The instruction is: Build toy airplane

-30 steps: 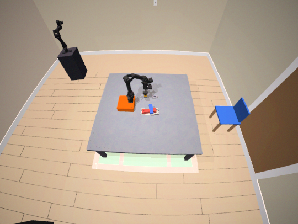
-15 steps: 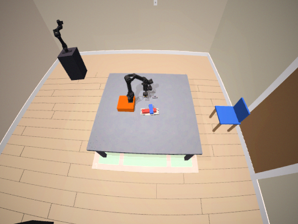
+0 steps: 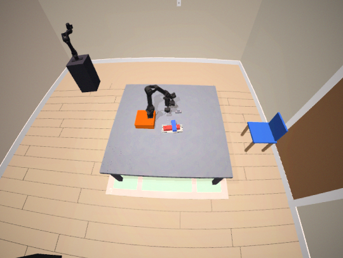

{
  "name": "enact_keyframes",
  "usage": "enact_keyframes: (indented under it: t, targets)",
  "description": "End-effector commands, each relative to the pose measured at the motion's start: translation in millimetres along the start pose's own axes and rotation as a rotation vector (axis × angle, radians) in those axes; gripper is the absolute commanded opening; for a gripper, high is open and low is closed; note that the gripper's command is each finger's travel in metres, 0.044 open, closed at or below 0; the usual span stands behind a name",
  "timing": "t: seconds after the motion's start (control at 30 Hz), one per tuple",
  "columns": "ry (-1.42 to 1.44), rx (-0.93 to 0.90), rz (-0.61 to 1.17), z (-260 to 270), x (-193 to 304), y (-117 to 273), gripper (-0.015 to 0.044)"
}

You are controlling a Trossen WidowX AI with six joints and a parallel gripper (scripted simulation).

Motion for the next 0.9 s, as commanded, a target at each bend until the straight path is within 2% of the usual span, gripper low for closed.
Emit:
enact_keyframes:
  t: [0.0, 0.13, 0.6, 0.83, 0.87]
  targets:
    - [-0.004, 0.004, 0.009, -1.7, 2.5, -7.4, 0.0440]
    - [-0.004, 0.003, 0.009, -2.0, 2.9, -11.2, 0.0440]
    - [-0.004, 0.003, 0.009, -2.0, 2.9, -11.2, 0.0073]
    - [-0.004, 0.003, 0.009, -2.0, 2.9, -11.2, 0.0026]
    - [-0.004, 0.003, 0.009, -2.0, 2.9, -11.2, 0.0000]
Point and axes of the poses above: the point midway between the two fingers, 35 mm back from their tips, its own y axis back along the fingers, its own z axis across the jaws, x = y × z, the point moved 1 cm from there along y, back along the fingers, and after that the axes turned 11 degrees about -y, right-handed, at the moved point
